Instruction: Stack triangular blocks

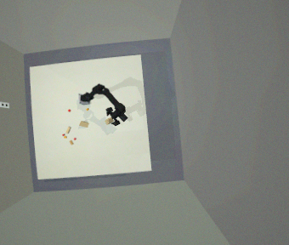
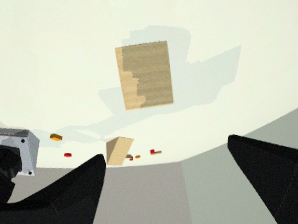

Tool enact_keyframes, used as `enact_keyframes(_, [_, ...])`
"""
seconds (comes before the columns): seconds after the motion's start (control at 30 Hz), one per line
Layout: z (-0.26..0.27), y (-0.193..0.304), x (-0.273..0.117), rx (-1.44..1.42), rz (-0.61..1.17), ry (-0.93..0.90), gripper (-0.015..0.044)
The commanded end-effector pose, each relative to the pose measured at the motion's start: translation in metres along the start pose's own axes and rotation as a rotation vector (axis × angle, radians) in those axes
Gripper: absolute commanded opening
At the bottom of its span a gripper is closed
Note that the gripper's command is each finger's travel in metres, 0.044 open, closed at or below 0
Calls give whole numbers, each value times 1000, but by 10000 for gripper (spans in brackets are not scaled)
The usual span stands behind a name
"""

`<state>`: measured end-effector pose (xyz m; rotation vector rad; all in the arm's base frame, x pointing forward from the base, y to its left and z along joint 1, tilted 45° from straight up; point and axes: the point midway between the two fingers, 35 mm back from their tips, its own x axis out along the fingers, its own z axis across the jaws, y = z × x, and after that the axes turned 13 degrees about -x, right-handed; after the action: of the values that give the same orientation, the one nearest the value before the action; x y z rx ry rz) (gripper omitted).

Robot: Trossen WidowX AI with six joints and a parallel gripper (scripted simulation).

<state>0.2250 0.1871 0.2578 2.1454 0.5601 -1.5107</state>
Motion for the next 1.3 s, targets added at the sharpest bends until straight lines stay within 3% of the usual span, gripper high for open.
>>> enact_keyframes(0.0, [-1, -36, -15, -2, -36, -6, 440])
enact_keyframes(0.27, [-2, -36, -10, -2, -35, -6, 440])
enact_keyframes(0.8, [-1, -39, 85, -3, -33, -9, 440])
enact_keyframes(1.27, [-1, -39, 86, -3, -33, -9, 440])
